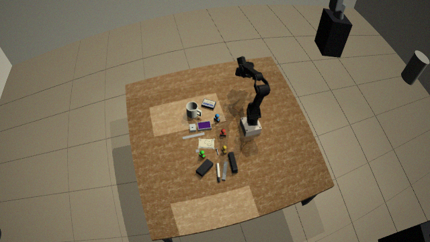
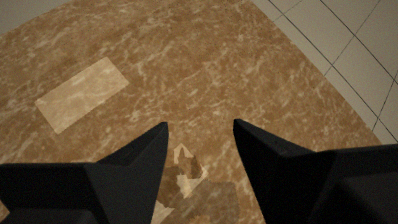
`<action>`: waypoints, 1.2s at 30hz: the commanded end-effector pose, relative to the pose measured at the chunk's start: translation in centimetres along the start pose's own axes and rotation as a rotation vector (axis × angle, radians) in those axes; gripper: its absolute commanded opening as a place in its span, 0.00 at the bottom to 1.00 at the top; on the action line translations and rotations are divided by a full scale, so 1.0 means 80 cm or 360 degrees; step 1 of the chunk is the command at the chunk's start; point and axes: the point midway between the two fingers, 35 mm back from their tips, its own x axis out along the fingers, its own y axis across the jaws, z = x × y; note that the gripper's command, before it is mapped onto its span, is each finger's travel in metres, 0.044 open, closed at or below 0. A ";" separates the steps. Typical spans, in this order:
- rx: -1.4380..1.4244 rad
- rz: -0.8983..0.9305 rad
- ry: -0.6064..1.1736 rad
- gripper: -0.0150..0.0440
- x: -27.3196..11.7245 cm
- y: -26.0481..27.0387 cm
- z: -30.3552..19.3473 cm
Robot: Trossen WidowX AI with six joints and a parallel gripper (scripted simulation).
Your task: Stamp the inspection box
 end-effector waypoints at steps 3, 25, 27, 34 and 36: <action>-0.0308 0.0305 0.0067 0.62 -0.045 0.108 -0.030; -0.1549 0.1119 0.0368 0.62 -0.304 0.289 -0.338; -0.1655 0.1158 0.0392 0.62 -0.327 0.285 -0.369; -0.2070 0.1242 0.0424 0.62 -0.395 0.245 -0.481; -0.2188 0.1258 0.0425 0.62 -0.411 0.227 -0.512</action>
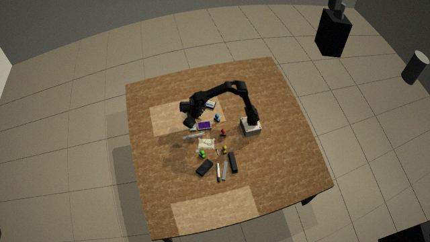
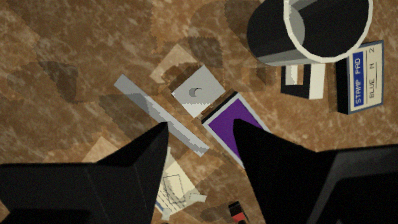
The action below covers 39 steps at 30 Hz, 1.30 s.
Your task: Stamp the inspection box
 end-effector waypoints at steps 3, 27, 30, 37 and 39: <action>-0.0296 0.0063 0.0121 0.62 -0.006 0.093 -0.067; -0.0646 0.0118 0.0308 0.62 -0.007 0.186 -0.183; -0.0646 0.0118 0.0308 0.62 -0.001 0.186 -0.184; -0.0646 0.0117 0.0308 0.62 0.013 0.186 -0.187; -0.0646 0.0117 0.0308 0.62 0.017 0.186 -0.187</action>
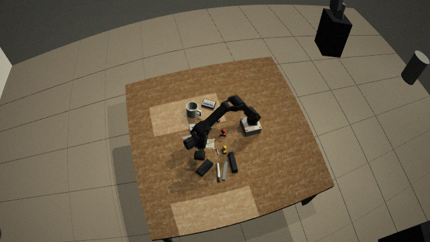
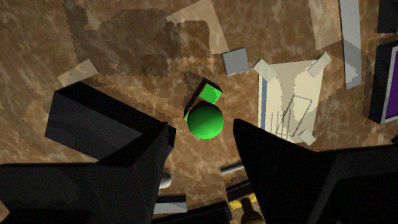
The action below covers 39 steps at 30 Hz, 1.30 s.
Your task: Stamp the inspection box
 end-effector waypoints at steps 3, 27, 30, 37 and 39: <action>0.0006 0.0002 0.0004 0.62 0.013 -0.001 -0.001; 0.0006 0.0002 0.0005 0.62 0.056 -0.005 -0.004; 0.0005 -0.0003 0.0003 0.56 0.053 -0.005 -0.003; 0.0005 -0.0003 0.0003 0.48 0.053 -0.005 -0.003; 0.0005 -0.0003 0.0003 0.45 0.053 -0.005 -0.003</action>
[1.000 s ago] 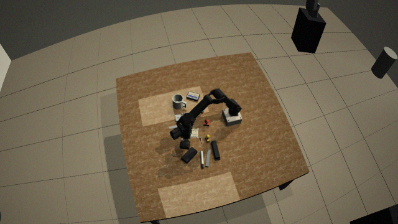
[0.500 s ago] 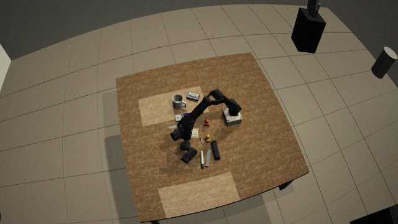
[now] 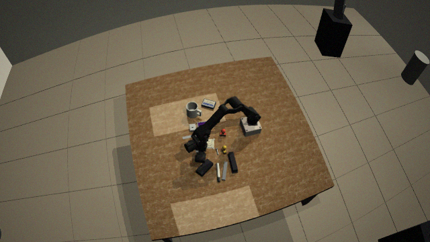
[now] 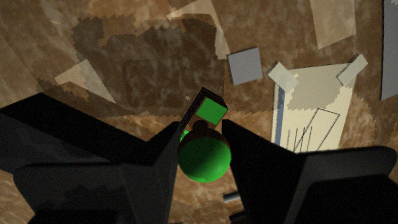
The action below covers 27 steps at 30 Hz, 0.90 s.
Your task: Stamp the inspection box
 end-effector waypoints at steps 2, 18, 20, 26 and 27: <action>0.0000 0.0000 0.0000 0.43 0.000 0.000 0.000; 0.0000 0.0001 0.0000 0.25 -0.007 0.001 0.001; 0.0000 0.0001 0.0000 0.25 -0.008 0.001 0.001; 0.0000 0.0001 0.0000 0.25 -0.012 0.001 0.001; 0.0000 0.0001 0.0000 0.25 -0.012 0.001 0.001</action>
